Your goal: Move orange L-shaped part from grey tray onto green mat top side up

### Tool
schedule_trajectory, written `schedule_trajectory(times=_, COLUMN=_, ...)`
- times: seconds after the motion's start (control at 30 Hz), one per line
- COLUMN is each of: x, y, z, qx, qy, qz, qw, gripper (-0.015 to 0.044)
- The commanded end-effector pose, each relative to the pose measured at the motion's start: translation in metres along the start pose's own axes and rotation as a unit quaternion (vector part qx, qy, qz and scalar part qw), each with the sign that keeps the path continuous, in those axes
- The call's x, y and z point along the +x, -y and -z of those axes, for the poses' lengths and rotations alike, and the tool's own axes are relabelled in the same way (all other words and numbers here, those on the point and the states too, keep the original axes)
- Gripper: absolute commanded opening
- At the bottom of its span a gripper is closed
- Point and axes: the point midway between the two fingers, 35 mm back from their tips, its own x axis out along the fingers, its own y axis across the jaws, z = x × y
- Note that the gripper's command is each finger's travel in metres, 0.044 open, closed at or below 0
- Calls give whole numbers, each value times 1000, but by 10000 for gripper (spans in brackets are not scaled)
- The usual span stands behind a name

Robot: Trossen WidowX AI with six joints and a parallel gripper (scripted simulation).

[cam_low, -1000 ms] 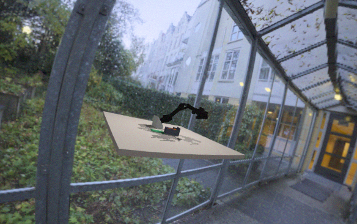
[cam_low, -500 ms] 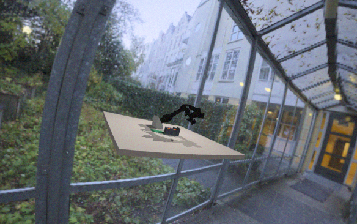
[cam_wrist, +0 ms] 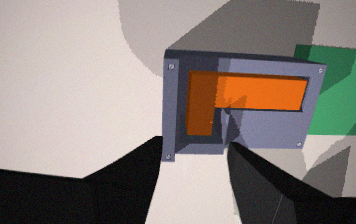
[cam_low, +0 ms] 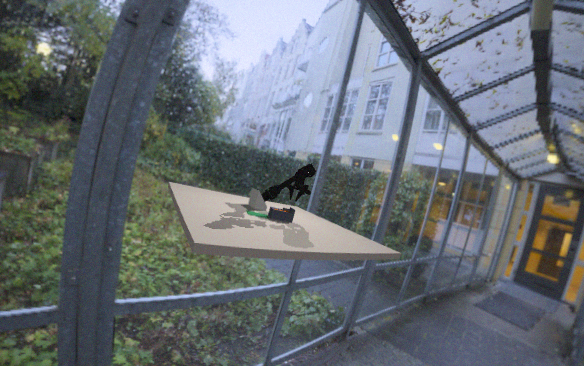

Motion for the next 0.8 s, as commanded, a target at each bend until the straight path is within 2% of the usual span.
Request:
schedule_trajectory(times=0.0, x=-2, y=-6, z=1, qx=-10, qy=4, qz=-39, qw=999, gripper=180)
schedule_trajectory(times=0.17, x=4, y=-7, z=0, qx=-10, qy=4, qz=-38, qw=999, gripper=180)
schedule_trajectory(times=0.4, x=70, y=-13, z=0, qx=-11, qy=4, qz=-40, qw=999, gripper=180)
schedule_trajectory(times=0.77, x=81, y=-14, z=0, qx=-11, qy=4, qz=-40, qw=999, gripper=180)
